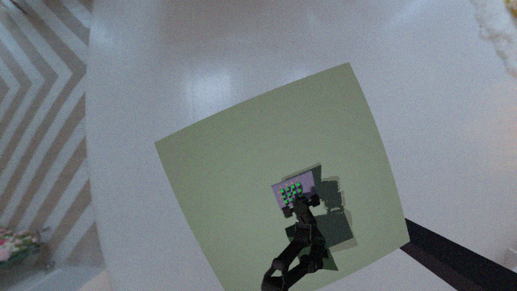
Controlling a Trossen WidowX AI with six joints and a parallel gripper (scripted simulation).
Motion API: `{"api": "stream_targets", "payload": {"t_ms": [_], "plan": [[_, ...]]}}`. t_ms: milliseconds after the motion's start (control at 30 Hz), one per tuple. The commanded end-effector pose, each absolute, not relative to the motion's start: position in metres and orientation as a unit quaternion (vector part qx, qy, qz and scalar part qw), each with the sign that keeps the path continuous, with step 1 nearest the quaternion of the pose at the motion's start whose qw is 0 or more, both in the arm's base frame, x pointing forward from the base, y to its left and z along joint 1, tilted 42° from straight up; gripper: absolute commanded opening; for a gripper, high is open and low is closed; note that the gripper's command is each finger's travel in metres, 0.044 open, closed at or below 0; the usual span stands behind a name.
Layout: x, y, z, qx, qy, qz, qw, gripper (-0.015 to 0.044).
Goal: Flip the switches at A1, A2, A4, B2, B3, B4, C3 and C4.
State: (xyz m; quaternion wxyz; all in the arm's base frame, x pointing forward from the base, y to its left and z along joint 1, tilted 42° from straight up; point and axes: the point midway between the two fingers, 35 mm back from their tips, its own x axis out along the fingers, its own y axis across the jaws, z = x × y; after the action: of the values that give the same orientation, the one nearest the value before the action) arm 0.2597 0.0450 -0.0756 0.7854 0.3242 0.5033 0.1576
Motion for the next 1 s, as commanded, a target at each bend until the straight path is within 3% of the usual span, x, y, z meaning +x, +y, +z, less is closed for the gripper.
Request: {"api": "stream_targets", "payload": {"t_ms": [0, 967], "plan": [[0.2602, 0.0446, -0.0758, 0.325, 0.503, 0.155, 0.785, 0.0], [0.2618, 0.0469, -0.0785, 0.325, 0.503, 0.155, 0.785, 0.0]]}}
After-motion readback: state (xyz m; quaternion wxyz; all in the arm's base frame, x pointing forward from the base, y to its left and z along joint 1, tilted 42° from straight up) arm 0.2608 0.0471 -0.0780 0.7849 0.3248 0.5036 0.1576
